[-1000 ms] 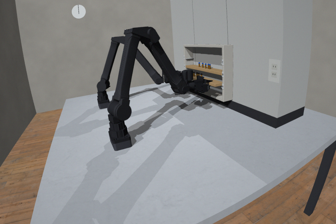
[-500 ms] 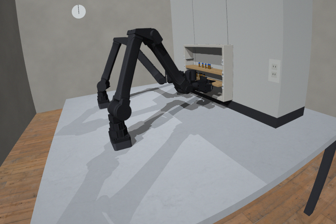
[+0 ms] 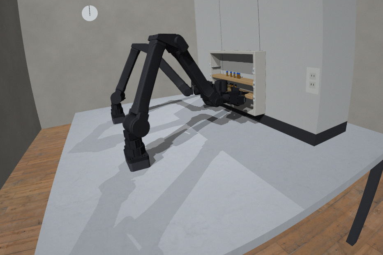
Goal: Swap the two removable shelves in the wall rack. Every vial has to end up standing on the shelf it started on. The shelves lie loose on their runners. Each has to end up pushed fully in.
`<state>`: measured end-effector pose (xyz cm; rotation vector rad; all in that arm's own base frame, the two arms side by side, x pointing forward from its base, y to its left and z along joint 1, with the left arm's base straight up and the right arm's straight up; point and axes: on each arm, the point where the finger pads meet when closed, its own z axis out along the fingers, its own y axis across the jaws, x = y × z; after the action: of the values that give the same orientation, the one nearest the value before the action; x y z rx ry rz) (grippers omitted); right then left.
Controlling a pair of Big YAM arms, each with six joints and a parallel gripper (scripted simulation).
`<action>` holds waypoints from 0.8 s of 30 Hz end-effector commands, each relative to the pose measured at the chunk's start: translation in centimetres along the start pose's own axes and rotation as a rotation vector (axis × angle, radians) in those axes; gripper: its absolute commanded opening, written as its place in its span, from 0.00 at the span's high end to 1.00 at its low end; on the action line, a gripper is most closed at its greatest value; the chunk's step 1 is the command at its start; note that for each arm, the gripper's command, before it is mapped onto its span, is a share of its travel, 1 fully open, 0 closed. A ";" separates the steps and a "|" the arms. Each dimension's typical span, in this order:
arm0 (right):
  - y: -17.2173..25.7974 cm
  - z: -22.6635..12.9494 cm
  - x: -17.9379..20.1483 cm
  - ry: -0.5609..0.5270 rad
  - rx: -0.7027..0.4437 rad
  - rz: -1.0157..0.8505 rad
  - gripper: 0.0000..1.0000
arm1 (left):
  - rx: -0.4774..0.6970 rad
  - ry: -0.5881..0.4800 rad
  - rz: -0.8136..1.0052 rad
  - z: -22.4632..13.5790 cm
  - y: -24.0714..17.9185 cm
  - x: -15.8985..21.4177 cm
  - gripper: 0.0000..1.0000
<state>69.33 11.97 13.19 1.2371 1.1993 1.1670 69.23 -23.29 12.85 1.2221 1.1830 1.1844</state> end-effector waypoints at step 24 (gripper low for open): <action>1.7 1.5 0.3 0.002 -0.038 0.009 0.43 | -0.043 -0.003 -0.016 1.6 2.2 -0.4 0.42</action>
<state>70.52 11.91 13.11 1.2363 1.1964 1.1679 70.45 -23.39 12.89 1.2189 1.1801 1.1856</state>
